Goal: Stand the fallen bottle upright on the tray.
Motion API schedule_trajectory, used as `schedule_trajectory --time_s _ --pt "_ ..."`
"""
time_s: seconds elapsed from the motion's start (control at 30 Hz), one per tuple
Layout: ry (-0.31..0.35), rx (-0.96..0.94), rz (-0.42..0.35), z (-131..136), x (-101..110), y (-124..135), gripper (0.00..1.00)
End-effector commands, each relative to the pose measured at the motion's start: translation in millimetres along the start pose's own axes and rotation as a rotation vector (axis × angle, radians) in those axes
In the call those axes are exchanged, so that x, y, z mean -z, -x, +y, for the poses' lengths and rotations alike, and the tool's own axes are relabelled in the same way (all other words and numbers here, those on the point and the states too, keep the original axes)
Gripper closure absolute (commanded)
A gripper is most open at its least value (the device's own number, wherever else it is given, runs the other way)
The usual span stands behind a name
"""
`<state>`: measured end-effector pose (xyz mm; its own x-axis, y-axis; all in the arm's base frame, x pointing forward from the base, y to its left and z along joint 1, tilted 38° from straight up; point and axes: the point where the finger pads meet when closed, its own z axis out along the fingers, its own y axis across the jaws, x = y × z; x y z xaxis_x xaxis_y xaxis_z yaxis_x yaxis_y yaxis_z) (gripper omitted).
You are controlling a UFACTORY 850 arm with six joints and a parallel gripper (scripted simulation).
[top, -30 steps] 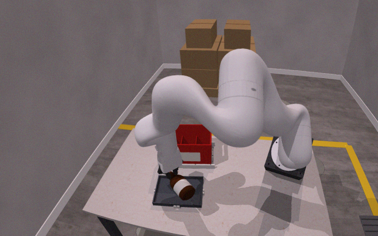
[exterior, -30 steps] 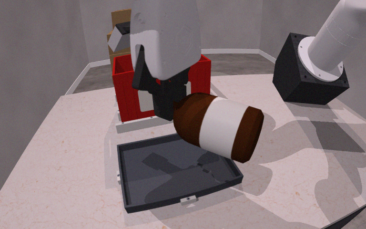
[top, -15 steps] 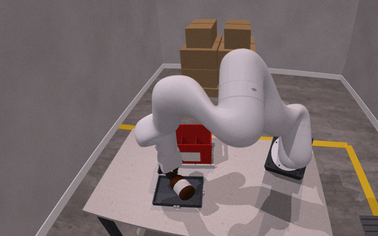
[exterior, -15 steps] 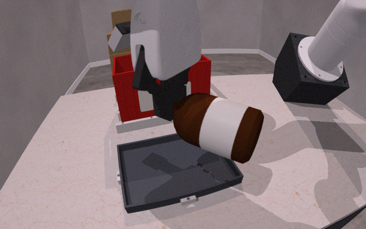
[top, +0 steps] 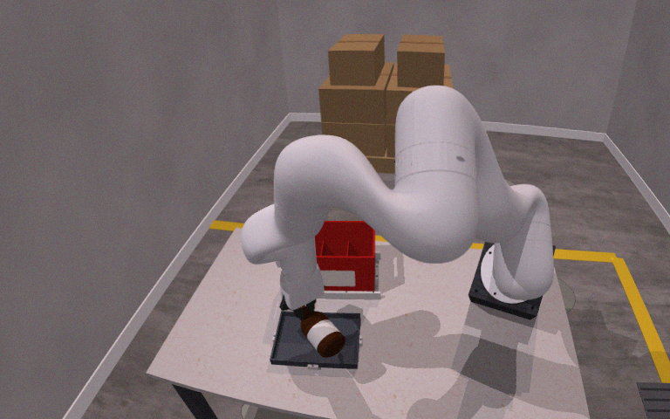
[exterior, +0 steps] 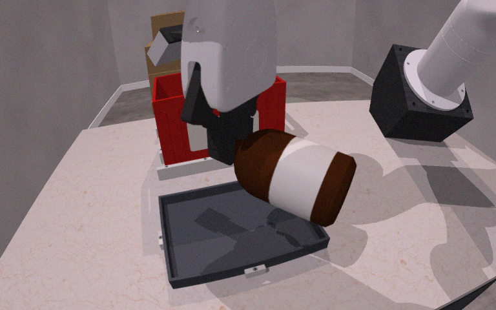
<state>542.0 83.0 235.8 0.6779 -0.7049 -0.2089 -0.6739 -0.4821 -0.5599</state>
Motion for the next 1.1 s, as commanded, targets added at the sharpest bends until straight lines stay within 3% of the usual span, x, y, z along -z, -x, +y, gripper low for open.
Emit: schedule_trajectory --time_s 0.0,0.53,1.07 --pt "-0.002 0.001 0.029 -0.9 0.6 0.0 1.0" --pt "0.001 -0.001 0.105 0.5 2.0 1.2 1.0" --pt "0.002 -0.001 0.112 0.8 2.2 1.4 1.0"
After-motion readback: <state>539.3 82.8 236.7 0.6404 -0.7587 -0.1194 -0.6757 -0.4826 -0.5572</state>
